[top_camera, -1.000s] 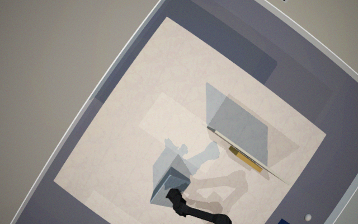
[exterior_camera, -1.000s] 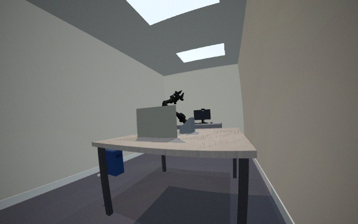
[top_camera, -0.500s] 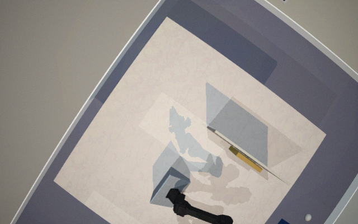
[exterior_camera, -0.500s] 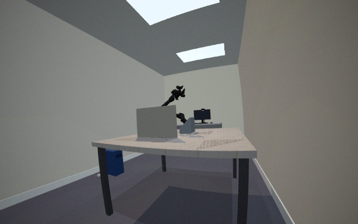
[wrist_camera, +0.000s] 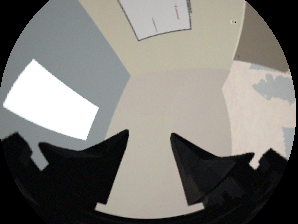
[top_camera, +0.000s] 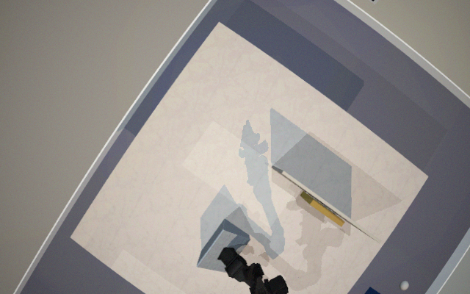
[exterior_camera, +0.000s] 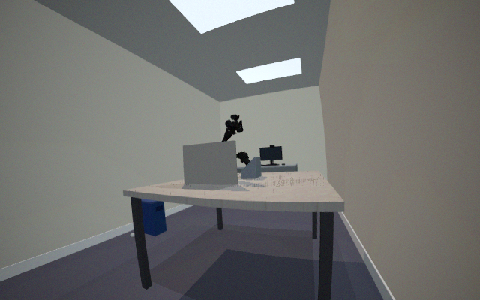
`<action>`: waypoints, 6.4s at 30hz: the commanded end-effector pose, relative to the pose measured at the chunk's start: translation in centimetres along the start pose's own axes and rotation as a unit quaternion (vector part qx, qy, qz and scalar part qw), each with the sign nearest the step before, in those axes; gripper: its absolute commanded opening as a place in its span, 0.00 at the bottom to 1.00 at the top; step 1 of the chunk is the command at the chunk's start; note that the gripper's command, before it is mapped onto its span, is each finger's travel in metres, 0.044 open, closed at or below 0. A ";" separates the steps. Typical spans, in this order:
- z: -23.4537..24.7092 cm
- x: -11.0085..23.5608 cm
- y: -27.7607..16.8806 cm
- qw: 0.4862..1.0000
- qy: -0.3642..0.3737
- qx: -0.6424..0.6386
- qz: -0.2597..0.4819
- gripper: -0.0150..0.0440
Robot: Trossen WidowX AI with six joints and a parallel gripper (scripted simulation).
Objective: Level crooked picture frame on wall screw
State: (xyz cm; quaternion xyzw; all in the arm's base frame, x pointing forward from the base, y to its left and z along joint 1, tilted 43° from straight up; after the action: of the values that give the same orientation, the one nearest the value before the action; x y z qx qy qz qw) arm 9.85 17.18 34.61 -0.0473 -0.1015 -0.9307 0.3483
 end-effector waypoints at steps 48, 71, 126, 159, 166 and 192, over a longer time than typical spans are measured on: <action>-14.0 15.7 16.3 0.896 -0.052 0.098 -0.429 0.69; -14.0 15.7 16.3 0.896 -0.052 0.098 -0.429 0.69; -14.0 15.7 16.3 0.896 -0.052 0.098 -0.429 0.69; -17.6 13.3 22.6 0.896 -0.050 0.097 -0.430 0.69; -17.8 13.2 22.4 0.896 -0.050 0.097 -0.430 0.69; -17.8 8.2 28.6 0.896 -0.047 0.097 -0.431 0.69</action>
State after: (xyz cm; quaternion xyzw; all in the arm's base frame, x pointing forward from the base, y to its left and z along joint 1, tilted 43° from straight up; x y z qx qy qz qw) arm 22.09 -13.12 22.97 -0.0094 -0.2151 -0.9726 -0.0879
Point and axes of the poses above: the point midway between the two fingers, 35 mm back from their tips, its own x axis back along the fingers, its own z axis across the jaws, y = z × x, the point moved 9 cm from there along x, back along the fingers, and after that the axes turned 10 degrees about -x, right-handed, at the moved point
